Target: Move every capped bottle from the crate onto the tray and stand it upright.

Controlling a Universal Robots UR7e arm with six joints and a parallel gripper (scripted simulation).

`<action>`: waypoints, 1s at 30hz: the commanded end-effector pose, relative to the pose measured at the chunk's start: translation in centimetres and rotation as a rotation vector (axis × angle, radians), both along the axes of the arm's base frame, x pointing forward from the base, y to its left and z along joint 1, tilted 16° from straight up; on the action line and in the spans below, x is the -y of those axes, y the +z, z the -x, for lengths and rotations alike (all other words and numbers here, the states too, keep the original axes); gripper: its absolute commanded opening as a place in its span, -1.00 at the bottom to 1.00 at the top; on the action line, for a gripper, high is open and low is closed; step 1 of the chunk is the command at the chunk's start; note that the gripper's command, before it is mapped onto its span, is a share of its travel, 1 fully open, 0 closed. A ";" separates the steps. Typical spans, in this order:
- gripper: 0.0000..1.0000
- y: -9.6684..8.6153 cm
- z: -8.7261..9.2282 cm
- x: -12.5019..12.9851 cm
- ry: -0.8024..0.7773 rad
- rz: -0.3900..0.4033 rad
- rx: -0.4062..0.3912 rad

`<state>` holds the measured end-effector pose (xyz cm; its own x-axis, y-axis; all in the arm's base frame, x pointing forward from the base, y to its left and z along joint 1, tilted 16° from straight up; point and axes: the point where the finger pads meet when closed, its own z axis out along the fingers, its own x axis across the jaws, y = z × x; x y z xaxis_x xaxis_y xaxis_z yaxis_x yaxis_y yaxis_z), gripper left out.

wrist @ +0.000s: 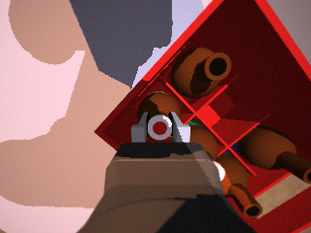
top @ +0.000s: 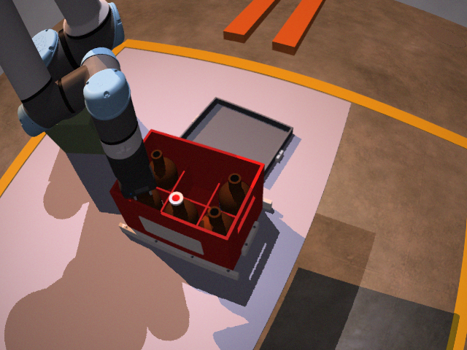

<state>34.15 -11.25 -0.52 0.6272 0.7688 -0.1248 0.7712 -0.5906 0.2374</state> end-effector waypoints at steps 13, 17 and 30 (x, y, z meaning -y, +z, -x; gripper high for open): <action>-1.00 2.3 0.2 -0.6 0.000 0.001 0.001; -1.00 3.6 0.4 -0.9 0.000 0.001 0.001; -1.00 6.3 0.7 -1.6 0.000 0.002 0.002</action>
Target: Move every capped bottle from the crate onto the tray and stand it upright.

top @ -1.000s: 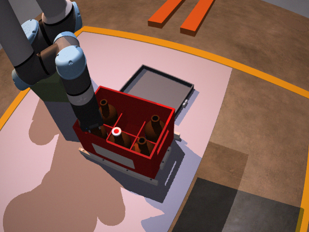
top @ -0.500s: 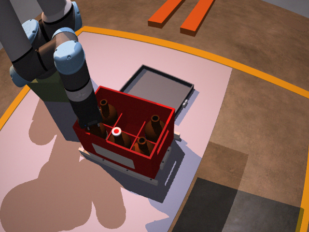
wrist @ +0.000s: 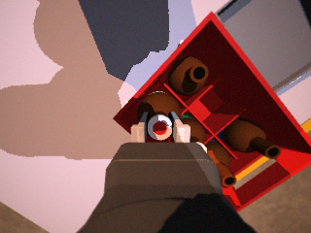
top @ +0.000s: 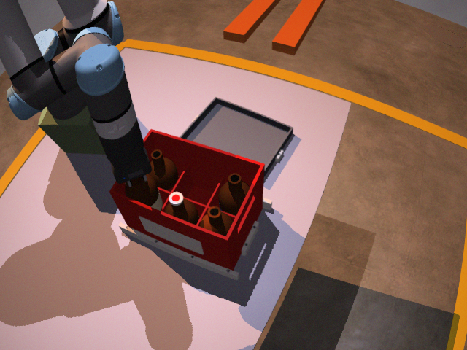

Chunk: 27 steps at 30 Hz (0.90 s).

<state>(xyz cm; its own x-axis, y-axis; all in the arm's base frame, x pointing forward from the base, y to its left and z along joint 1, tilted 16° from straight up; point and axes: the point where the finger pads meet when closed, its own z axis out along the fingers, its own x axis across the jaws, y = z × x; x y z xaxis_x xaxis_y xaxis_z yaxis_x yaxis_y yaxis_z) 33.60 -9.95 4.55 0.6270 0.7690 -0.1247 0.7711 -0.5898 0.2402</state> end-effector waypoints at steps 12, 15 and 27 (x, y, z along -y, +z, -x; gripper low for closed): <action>-1.00 3.6 0.4 -0.9 0.000 0.000 0.001; -1.00 4.6 0.5 -1.1 0.000 0.000 0.000; -1.00 7.8 0.9 -1.9 0.000 -0.001 -0.001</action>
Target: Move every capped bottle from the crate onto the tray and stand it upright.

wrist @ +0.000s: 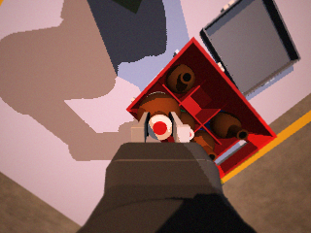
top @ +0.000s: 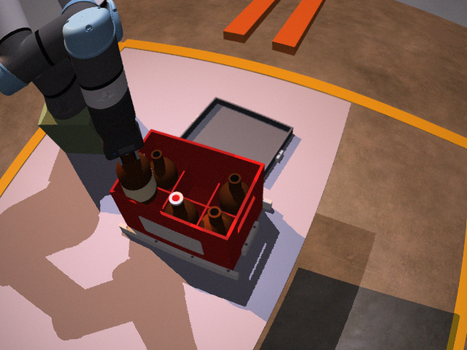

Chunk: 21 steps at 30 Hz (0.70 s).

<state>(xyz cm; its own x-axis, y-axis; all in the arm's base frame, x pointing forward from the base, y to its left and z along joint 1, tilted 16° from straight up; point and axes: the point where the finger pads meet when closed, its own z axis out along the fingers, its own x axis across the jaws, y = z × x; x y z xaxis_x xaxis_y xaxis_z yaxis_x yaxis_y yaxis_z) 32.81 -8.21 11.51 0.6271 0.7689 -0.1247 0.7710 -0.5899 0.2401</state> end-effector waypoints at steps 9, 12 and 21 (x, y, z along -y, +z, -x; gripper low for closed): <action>-1.00 2.9 0.3 -0.7 0.000 -0.001 0.000; -1.00 3.9 0.5 -1.0 0.000 -0.001 -0.001; -1.00 4.4 0.5 -1.1 0.000 0.000 0.000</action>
